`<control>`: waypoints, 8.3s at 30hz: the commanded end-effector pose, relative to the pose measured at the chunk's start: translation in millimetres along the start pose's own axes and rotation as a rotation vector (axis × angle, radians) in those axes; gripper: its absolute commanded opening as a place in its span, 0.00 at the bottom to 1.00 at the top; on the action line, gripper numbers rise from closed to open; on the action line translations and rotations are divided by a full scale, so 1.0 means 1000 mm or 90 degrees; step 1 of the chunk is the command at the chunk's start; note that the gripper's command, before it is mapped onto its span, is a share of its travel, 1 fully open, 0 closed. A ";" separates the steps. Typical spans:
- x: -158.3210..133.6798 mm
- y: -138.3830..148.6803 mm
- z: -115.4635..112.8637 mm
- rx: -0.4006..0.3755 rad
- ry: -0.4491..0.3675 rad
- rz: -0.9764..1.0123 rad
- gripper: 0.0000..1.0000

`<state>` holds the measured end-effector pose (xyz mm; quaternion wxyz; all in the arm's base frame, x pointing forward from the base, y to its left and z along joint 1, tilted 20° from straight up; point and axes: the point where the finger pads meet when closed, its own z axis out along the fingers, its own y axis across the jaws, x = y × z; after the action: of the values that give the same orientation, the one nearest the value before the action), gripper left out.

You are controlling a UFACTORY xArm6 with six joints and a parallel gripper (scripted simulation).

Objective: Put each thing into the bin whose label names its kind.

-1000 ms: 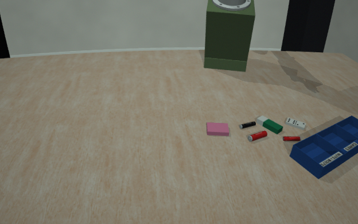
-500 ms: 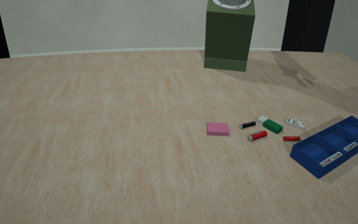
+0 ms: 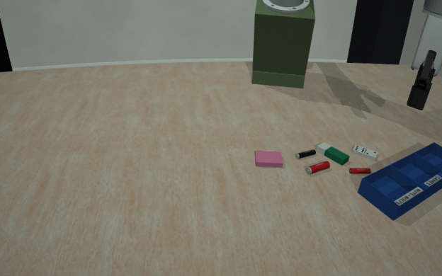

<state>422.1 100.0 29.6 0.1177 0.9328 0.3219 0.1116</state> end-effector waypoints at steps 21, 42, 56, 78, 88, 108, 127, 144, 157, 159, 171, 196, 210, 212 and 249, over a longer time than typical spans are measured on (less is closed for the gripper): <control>-0.070 0.026 0.065 -0.005 0.018 -0.045 0.41; -0.066 0.022 0.065 -0.005 0.018 -0.045 0.41; -0.066 0.022 0.065 -0.005 0.018 -0.045 0.41; -0.064 0.022 0.117 -0.005 0.018 -0.045 0.41; -0.063 0.023 0.121 -0.005 0.018 -0.045 0.41; -0.064 0.022 0.132 -0.005 0.018 -0.045 0.41; -0.064 0.022 0.132 -0.005 0.018 -0.045 0.00; -0.064 0.022 0.125 -0.005 0.018 -0.045 0.00; -0.065 0.022 0.088 -0.005 0.018 -0.045 0.00; -0.065 0.022 0.082 -0.005 0.018 -0.045 0.00; -0.066 0.022 0.072 -0.005 0.018 -0.045 0.00; -0.010 0.039 0.077 -0.004 0.020 0.063 0.00; 0.044 0.055 0.076 -0.006 0.040 0.322 0.00; 0.044 0.055 0.076 -0.005 0.039 0.362 0.00; 0.044 0.055 0.076 0.025 0.003 1.071 0.00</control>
<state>507.9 73.5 -21.5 -0.0122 0.8930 -0.4239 0.1506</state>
